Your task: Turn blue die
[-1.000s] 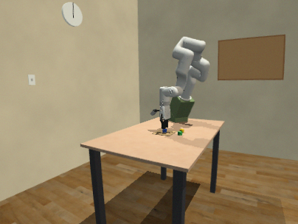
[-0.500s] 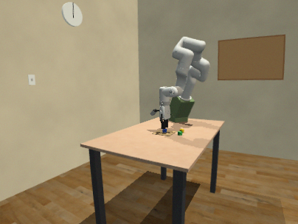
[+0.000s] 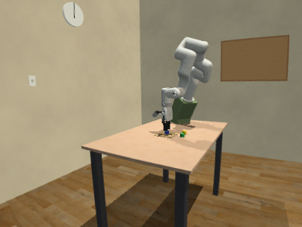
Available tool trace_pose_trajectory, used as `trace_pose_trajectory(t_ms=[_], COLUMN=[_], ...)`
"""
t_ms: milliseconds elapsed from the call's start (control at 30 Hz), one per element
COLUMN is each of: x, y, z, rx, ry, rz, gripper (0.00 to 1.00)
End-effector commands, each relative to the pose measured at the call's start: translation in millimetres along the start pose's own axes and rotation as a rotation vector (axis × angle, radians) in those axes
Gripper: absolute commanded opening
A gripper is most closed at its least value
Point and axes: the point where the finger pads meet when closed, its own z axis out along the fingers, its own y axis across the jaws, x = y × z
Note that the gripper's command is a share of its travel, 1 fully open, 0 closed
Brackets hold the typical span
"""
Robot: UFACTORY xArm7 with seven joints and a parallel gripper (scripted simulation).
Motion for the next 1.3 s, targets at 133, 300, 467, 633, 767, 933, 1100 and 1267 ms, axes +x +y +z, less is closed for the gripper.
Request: trace_pose_trajectory(t_ms=[133,300,467,633,767,933,1100,1267], x=[0.9,0.9,0.9,0.9,0.9,0.9,0.9,0.8], y=[-1.2,-1.2,-1.2,-1.2,-1.2,-1.2,-1.1,-1.1], z=[-0.9,-0.9,-0.9,-0.9,-1.0,-6.5,-15.7,-35.9], rx=[0.003,0.003,0.003,0.003,0.003,0.003,0.003,0.003], ry=[0.002,0.002,0.002,0.002,0.002,0.002,0.002,0.002], rz=[0.0,0.0,0.0,0.0,0.0,0.0,0.0,0.0], gripper=[0.42,0.42,0.42,0.42,0.42,0.42,0.42,0.42])
